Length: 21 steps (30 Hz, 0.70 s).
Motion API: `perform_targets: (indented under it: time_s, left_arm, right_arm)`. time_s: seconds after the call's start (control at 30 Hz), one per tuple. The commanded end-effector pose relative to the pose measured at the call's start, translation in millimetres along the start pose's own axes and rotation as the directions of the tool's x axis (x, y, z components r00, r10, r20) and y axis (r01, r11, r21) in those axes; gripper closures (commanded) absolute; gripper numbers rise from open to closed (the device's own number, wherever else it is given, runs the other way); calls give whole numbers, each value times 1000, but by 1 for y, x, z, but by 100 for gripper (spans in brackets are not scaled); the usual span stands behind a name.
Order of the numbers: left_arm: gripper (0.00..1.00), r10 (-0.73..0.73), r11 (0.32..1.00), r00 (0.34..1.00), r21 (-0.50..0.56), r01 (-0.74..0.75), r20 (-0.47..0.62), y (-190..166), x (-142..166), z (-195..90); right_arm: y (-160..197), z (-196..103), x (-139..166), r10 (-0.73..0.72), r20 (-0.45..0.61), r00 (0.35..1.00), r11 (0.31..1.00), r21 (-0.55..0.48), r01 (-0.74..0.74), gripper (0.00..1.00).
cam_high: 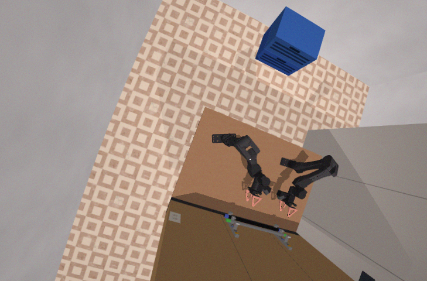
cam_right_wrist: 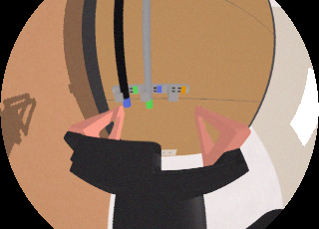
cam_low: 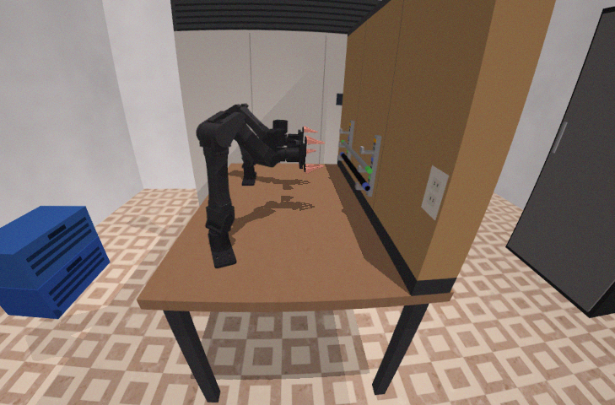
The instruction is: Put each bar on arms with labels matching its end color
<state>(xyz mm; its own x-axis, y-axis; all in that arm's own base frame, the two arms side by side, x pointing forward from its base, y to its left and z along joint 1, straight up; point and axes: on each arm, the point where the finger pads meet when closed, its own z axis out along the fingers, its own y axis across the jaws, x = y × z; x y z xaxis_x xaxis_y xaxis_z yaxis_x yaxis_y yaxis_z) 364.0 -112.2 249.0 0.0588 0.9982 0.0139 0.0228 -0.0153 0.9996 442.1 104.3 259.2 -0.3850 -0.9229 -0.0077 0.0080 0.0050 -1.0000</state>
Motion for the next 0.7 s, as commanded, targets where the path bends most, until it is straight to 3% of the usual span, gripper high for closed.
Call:
perform_targets:
  time_s: [0.0, 0.67]
  left_arm:
    - [0, -14, 1000, 1000, -24, 14, 2, -2, 1, 7]
    - [0, -14, 1000, 1000, -24, 14, 2, -37, 0, 48]
  right_arm:
    - [13, 10, 1, -8, -2, 1000, 1000, -5, 8, 0]
    - [49, 50, 1, -8, -2, 1000, 1000, -5, 8, 0]
